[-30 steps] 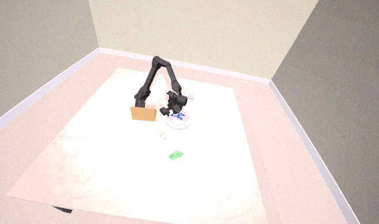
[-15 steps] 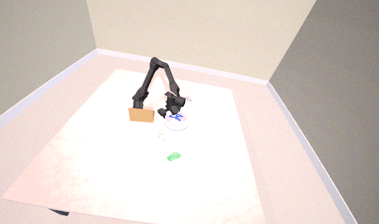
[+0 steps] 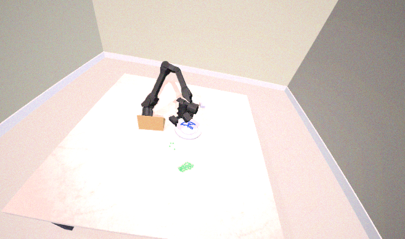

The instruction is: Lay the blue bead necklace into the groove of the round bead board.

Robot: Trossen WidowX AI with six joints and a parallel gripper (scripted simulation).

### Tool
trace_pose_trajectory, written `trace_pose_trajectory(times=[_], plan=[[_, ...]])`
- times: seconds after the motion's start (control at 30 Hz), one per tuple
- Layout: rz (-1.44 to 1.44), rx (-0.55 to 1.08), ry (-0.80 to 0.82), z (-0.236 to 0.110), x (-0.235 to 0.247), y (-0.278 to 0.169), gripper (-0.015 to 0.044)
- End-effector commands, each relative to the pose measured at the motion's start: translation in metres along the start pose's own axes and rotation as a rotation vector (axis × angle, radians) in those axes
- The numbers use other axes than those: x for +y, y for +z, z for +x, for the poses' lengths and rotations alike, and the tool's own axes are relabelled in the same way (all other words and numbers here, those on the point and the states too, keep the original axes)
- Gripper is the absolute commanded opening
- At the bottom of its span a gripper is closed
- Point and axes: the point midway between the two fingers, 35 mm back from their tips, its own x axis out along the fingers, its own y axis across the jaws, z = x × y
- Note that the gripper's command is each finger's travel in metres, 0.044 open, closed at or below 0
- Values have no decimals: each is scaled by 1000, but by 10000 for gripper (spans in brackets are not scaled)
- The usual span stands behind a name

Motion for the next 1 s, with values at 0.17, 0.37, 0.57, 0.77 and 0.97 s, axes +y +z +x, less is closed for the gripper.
trace_pose_trajectory(times=[0.17, 0.37, 0.57, 0.77, 0.97], plan=[[-664, -9, -2, -21, 43, 33, 204], [-1090, -9, -4, -32, 70, 49, 120], [-1090, -9, -4, -32, 70, 49, 120], [-1091, -15, -8, -26, 70, 50, 120], [-1091, -14, -7, -21, 70, 50, 120]])
